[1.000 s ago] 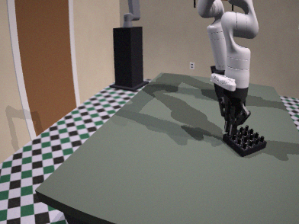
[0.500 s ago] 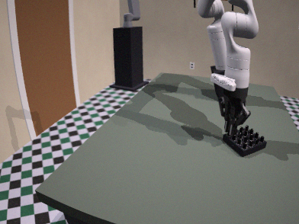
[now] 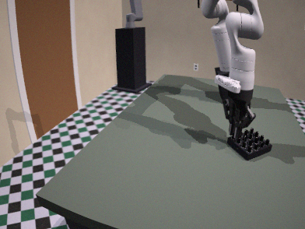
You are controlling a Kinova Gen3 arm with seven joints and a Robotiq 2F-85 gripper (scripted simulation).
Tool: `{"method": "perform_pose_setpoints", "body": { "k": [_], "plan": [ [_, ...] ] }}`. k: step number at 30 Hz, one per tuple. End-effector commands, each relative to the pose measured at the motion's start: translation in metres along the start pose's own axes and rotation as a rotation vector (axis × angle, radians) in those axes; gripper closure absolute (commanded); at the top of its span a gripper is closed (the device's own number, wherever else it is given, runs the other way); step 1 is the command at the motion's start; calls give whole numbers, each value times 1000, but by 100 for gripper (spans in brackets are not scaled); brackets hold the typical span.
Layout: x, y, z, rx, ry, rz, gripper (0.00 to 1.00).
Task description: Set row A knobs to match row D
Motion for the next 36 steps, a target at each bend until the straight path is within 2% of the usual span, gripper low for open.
{"method": "perform_pose_setpoints", "body": {
  "k": [1, 4, 5, 36],
  "plan": [
    [0, 0, 1, 0, -1, 0, 81],
    [0, 0, 1, 0, -1, 0, 81],
    [0, 0, 1, 0, -1, 0, 92],
    [0, 0, 1, 0, -1, 0, 92]
  ]
}}
Point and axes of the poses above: the point where the finger pads meet when closed, its own x axis out along the fingers, its own z axis across the jaws, y = z × x, the point moved 7 cm from there along -x, back along the fingers, and after that the axes turned 14 degrees about -x, right-handed, at the moved point
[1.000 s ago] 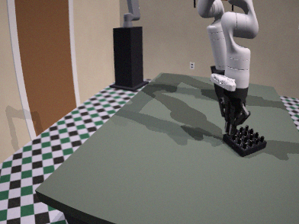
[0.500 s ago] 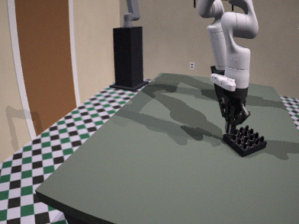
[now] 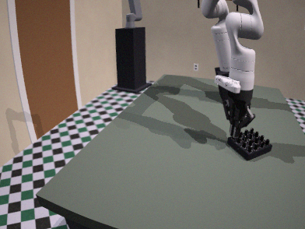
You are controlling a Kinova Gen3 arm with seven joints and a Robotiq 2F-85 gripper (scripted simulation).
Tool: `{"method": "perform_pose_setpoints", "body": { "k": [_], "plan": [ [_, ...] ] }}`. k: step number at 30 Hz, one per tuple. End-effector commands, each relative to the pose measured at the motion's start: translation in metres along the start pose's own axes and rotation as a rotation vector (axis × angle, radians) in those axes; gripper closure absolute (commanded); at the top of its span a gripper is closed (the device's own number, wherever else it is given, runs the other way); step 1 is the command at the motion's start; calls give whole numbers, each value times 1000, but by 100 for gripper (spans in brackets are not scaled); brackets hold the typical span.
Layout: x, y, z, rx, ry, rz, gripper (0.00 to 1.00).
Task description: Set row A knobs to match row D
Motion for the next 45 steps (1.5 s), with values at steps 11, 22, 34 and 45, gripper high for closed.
{"method": "perform_pose_setpoints", "body": {
  "k": [11, 22, 34, 45],
  "plan": [
    [0, 0, 0, 18, 0, 0, 92],
    [0, 0, 0, 82, 0, 0, 92],
    [0, 0, 0, 225, 0, 0, 92],
    [0, 0, 0, 464, 0, 0, 92]
  ]
}}
Point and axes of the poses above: the point where the finger pads meet when closed, its own x axis out along the fingers, its own z axis across the jaws, y = z × x, the point moved 7 cm from there along -x, back along the fingers, and after that the axes turned 14 degrees about -x, right-handed, at the moved point
